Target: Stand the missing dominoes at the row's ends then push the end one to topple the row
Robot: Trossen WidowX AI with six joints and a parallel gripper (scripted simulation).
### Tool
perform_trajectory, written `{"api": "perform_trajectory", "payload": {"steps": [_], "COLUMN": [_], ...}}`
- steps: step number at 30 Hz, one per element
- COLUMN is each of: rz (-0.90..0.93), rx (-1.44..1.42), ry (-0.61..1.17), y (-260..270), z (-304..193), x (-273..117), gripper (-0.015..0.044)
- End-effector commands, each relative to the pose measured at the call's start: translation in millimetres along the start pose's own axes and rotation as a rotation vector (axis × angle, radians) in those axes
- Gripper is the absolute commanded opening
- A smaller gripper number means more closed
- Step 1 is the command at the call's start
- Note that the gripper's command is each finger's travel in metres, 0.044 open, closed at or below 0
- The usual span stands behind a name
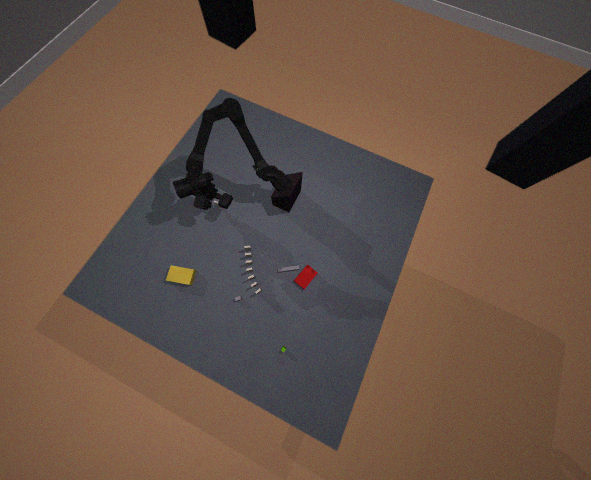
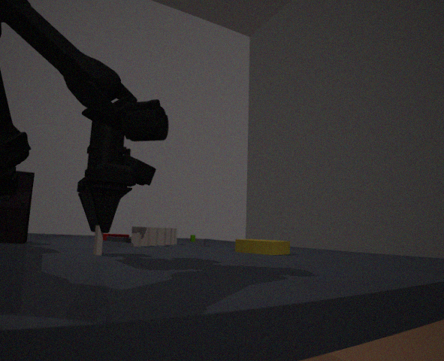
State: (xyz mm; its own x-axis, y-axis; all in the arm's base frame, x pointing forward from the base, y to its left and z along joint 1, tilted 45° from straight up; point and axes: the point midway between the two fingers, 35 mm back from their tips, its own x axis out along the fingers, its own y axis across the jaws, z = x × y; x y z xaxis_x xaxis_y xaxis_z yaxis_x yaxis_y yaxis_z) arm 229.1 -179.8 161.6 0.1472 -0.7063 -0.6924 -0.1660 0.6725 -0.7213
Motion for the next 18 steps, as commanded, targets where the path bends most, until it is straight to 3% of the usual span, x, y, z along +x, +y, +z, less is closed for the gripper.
{"api": "perform_trajectory", "payload": {"steps": [1,7,18], "rz": [0.01,0.01,0.01], "rx": [-0.013,-0.013,-0.013], "ry": [0.003,0.003,0.003], "y": [3.0,3.1,3.1], "z": [0.3,0.1,0.1], "x": [9.0,14.1,14.1], "gripper": [0.044,0.044,0.0151]}}
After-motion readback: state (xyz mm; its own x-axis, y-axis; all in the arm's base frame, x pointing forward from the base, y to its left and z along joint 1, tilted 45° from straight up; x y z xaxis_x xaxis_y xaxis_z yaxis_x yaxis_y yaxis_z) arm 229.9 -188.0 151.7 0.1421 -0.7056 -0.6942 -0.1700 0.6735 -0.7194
